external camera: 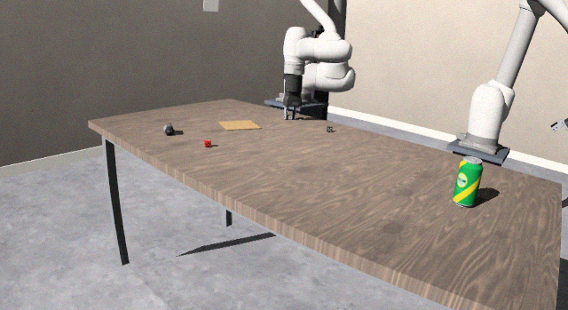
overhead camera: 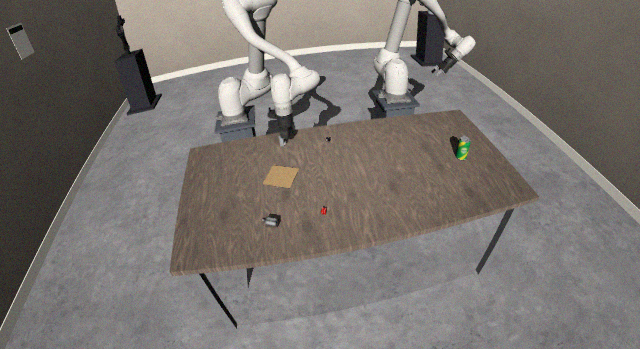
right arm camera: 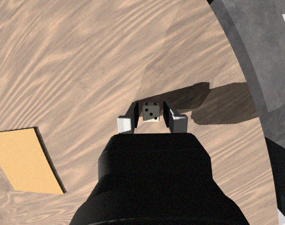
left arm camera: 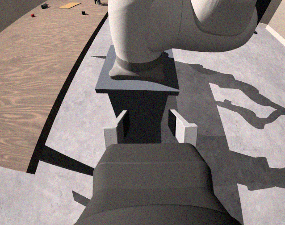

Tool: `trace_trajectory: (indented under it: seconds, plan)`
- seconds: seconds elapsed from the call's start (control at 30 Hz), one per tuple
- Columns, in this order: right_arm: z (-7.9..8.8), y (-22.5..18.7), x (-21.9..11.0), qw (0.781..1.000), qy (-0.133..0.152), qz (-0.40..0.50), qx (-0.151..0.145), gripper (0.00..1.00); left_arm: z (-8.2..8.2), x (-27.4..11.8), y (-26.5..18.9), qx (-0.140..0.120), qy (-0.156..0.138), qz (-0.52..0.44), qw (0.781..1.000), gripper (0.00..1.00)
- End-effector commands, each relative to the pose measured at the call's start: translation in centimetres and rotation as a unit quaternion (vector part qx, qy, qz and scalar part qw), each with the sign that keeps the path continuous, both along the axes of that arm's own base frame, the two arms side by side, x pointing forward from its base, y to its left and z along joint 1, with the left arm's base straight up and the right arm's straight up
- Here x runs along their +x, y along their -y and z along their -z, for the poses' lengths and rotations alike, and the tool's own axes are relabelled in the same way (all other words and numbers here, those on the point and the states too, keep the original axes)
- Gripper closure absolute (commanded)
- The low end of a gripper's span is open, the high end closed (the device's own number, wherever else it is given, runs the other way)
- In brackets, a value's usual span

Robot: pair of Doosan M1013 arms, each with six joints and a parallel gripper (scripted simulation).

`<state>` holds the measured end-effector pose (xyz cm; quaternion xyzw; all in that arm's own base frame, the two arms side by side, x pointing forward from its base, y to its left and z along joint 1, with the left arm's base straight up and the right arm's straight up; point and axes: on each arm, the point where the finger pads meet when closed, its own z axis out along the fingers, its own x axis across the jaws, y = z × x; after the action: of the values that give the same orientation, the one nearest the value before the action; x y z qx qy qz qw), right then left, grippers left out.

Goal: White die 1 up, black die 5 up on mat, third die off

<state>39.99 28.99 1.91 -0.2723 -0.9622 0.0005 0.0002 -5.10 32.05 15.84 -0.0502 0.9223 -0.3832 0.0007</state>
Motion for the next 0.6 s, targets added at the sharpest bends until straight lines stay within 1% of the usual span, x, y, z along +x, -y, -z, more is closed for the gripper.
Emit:
trace_trajectory:
  seconds: [0.0, 0.13, 0.17, 0.57]
  plan:
    - [-0.04, -0.03, 0.03, 1.0, 0.0, 0.0, 0.0, 0.3, -0.04, -0.01, -0.03, 0.0, 0.0, 0.0, 1.0, 0.0]
    - [-0.04, -0.03, 0.03, 1.0, 0.0, 0.0, 0.0, 0.3, -0.04, -0.01, -0.03, 0.0, 0.0, 0.0, 1.0, 0.0]
    - [-0.04, -0.03, 0.03, 1.0, 0.0, 0.0, 0.0, 0.6, -0.04, -0.01, -0.03, 0.0, 0.0, 0.0, 1.0, 0.0]
    - [-0.04, -0.03, 0.03, 1.0, 0.0, 0.0, 0.0, 0.6, -0.04, -0.01, -0.03, 0.0, 0.0, 0.0, 1.0, 0.0]
